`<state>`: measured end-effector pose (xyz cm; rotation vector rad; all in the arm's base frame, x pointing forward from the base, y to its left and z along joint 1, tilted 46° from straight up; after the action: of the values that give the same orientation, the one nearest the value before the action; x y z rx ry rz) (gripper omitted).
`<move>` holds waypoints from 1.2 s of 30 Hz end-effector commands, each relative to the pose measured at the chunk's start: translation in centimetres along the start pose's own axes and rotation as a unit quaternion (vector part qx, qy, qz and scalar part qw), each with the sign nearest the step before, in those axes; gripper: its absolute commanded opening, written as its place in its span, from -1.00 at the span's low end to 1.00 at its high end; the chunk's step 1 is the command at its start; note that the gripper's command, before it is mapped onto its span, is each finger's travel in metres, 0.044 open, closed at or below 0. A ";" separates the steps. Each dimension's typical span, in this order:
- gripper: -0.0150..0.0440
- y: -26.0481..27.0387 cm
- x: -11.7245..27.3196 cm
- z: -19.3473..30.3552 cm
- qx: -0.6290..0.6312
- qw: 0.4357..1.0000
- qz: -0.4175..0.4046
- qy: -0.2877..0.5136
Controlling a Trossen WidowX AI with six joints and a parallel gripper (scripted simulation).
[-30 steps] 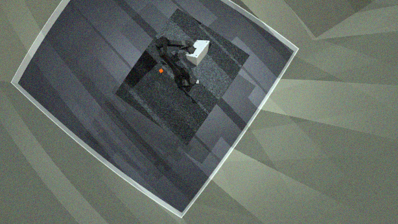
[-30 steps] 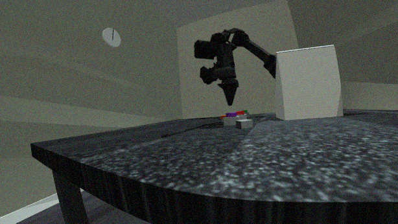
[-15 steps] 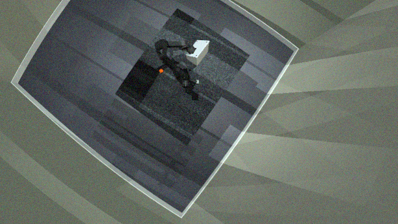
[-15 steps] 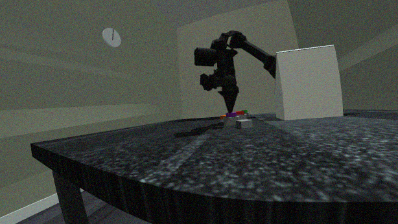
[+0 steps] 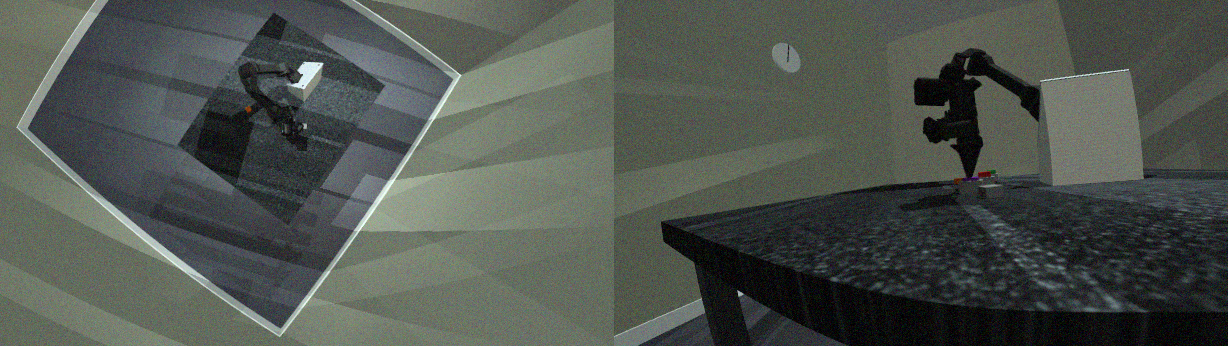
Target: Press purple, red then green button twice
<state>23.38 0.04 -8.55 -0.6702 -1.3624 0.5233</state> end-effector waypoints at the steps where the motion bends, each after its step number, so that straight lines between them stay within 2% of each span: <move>1: -0.42 -0.1 -0.1 0.2 0.004 1.000 0.002 0.003; 7: -0.42 0.0 0.3 0.0 0.001 1.000 0.000 0.000; 10: -0.42 0.0 3.1 0.1 0.005 1.000 0.001 0.002; 14: -0.42 0.0 3.7 0.1 0.005 1.000 0.001 0.002; 18: -0.42 0.0 9.2 0.1 0.005 1.000 0.000 0.003; 23: -0.42 -0.2 9.6 0.2 0.005 1.000 0.000 0.003; 32: -0.42 -9.8 9.6 3.4 0.006 1.000 0.002 0.004; 36: -0.42 -10.5 9.5 3.8 0.006 1.000 0.003 0.004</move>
<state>21.20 0.05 5.73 -0.6762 -1.3653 0.5137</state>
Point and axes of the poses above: the point midway between the two fingers, 35 mm back from their tips, its own x axis back along the fingers, its own y axis across the jaws, z = x × y, the point moved 5 cm from there along x, back along the fingers, and after that the axes turned 7 degrees about x, right-handed, at the moved point
